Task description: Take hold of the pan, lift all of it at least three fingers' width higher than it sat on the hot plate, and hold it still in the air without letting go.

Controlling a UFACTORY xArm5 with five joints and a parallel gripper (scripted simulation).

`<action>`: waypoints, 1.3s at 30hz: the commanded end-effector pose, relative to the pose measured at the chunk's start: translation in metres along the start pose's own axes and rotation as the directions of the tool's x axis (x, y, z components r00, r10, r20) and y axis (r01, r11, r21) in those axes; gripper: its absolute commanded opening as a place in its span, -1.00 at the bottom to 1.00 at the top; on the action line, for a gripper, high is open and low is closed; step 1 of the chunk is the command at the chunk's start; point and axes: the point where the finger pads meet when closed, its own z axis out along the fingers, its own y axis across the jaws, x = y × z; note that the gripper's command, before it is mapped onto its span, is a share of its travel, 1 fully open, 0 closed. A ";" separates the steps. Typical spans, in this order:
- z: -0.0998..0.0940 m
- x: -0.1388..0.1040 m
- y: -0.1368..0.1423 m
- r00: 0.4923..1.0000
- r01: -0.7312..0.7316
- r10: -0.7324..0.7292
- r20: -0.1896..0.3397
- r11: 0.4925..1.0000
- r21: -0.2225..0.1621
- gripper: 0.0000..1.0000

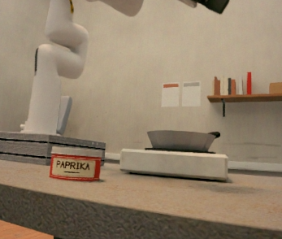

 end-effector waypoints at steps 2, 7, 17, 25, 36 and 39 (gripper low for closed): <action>-0.012 -0.022 -0.041 0.984 0.058 -0.064 0.164 0.997 0.043 1.00; -0.028 -0.042 -0.068 0.956 0.105 -0.122 0.268 0.991 0.079 1.00; -0.070 -0.083 -0.108 0.866 0.188 -0.236 0.441 0.971 0.149 1.00; -0.113 -0.118 -0.131 0.760 0.253 -0.328 0.561 0.944 0.210 1.00; -0.178 -0.159 -0.146 0.592 0.326 -0.433 0.679 0.900 0.290 1.00; -0.181 -0.166 -0.156 0.541 0.376 -0.512 0.667 0.857 0.352 1.00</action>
